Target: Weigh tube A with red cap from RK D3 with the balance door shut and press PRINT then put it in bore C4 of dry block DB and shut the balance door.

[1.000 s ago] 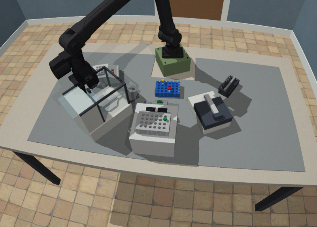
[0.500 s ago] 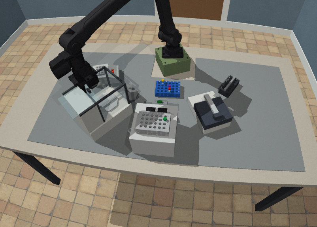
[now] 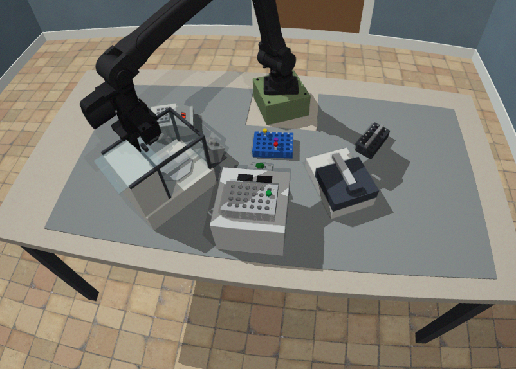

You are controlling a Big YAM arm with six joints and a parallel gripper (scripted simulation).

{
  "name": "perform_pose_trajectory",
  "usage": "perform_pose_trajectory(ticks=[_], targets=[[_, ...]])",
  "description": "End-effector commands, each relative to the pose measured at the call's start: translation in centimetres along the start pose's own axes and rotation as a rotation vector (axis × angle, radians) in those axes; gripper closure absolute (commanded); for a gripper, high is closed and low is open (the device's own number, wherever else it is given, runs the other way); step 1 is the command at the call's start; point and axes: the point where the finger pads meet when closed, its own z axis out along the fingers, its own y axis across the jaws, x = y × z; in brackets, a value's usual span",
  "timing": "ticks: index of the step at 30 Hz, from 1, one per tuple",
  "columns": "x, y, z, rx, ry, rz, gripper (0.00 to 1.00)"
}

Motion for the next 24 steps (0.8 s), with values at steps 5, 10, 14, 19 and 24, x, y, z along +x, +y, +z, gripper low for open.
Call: perform_pose_trajectory(ticks=[5,10,14,19,24], targets=[[0.0,-1.0,-1.4,0.040,-0.002,-0.001,0.70],[0.1,-0.8,-3.0,0.056,-0.003,-0.003,0.70],[0.0,-1.5,-4.7,0.079,-0.004,-0.003,0.70],[0.0,-1.5,-5.5,0.079,-0.004,-0.003,0.70],[0.0,-1.5,-5.7,0.073,-0.004,-0.003,0.70]])
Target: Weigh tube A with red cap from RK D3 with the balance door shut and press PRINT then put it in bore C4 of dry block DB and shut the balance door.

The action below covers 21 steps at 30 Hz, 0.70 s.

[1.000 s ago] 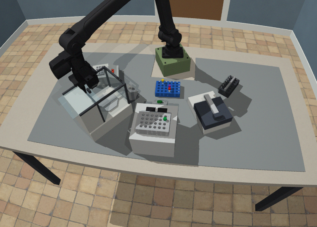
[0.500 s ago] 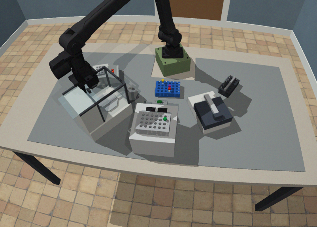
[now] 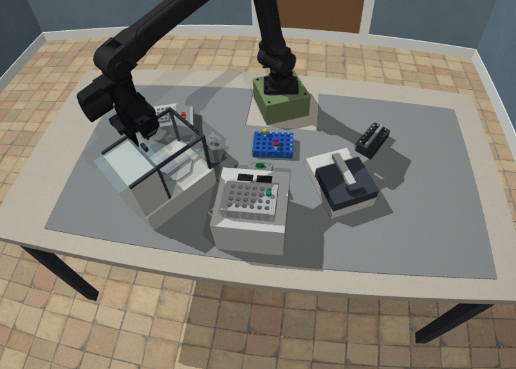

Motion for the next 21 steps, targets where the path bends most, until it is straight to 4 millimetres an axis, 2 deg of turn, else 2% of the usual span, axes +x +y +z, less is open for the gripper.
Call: perform_pose_trajectory(ticks=[1,4,15,18,21], targets=[[0.0,-1.6,-3.3,0.056,-0.003,-0.004,0.70],[0.0,-1.4,-4.7,0.073,-0.004,-0.003,0.70],[0.0,-1.3,-6.4,0.071,-0.004,-0.003,0.70],[0.0,-1.4,-5.9,0.058,-0.004,-0.004,0.70],[0.0,-1.3,-7.0,0.069,-0.004,-0.003,0.70]])
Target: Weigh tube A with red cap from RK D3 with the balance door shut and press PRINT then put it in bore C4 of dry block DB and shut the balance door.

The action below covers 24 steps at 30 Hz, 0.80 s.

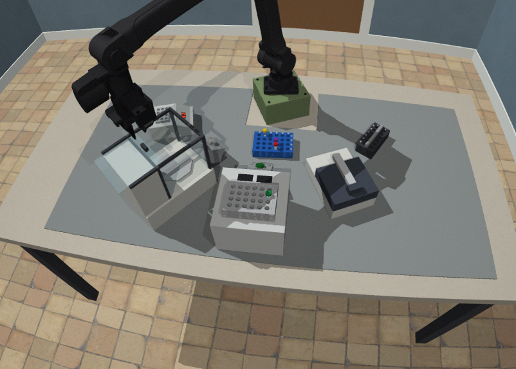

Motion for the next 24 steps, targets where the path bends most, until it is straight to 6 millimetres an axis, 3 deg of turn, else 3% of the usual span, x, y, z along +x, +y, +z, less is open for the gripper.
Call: perform_pose_trajectory(ticks=[1,10,11,13,24], targets=[[0.0,-1.2,-4.5,0.076,-0.004,-0.003,0.70],[0.0,-1.3,-4.4,0.066,-0.004,-0.003,0.70],[-1.2,0.0,-2.9,0.055,-0.004,0.012,0.64],[-1.2,0.0,-2.9,0.055,-0.004,0.012,0.64],[-7.0,5.0,0.0,0.051,-0.012,0.157,0.64]])
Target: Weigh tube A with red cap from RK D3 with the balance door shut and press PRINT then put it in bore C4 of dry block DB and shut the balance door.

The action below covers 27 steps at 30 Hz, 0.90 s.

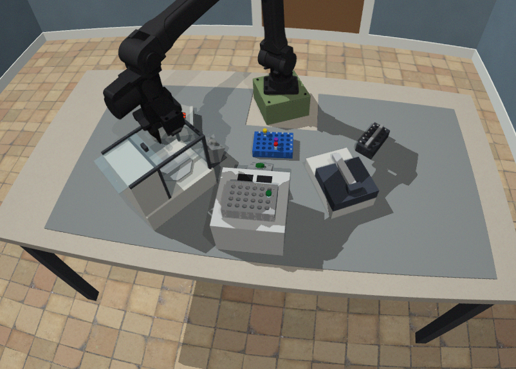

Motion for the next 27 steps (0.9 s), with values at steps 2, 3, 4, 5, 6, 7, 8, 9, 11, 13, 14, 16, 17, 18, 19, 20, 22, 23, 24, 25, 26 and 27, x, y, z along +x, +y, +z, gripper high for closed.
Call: perform_pose_trajectory(ticks=[2,3,4,5,6,7,8,9,11,13,14,16,17,18,19,20,22,23,24,25,26,27], targets=[[-2.5,1.9,-0.4,0.054,-0.016,0.114,0.64],[-2.9,2.6,-0.1,0.053,-0.018,0.147,0.64],[-3.4,3.2,0.2,0.053,-0.018,0.157,0.64],[-3.4,3.2,0.2,0.053,-0.018,0.157,0.64],[-3.4,3.2,0.2,0.053,-0.018,0.157,0.64],[-3.7,3.9,0.6,0.052,-0.019,0.190,0.64],[-4.1,4.5,0.9,0.052,-0.020,0.200,0.64],[-4.5,5.2,1.2,0.051,-0.020,0.200,0.64],[-5.3,6.6,1.9,0.050,-0.021,0.212,0.64],[-5.9,8.0,2.6,0.048,-0.023,0.260,0.64],[-6.2,8.7,3.0,0.047,-0.023,0.260,0.64],[-6.7,10.1,3.7,0.045,-0.024,0.309,0.64],[-6.9,10.8,4.0,0.045,-0.025,0.309,0.64],[-7.1,11.6,4.4,0.043,-0.025,0.342,0.64],[-7.3,12.3,4.8,0.042,-0.026,0.357,0.64],[-7.5,13.0,5.1,0.042,-0.026,0.357,0.64],[-7.7,13.8,5.5,0.040,-0.027,0.390,0.64],[-7.7,13.8,5.5,0.040,-0.027,0.390,0.64],[-7.8,14.5,5.9,0.038,-0.027,0.424,0.64],[-7.9,15.2,6.3,0.037,-0.028,0.453,0.64],[-8.0,16.0,6.7,0.037,-0.028,0.453,0.64],[-8.1,16.7,7.0,0.036,-0.028,0.453,0.64]])
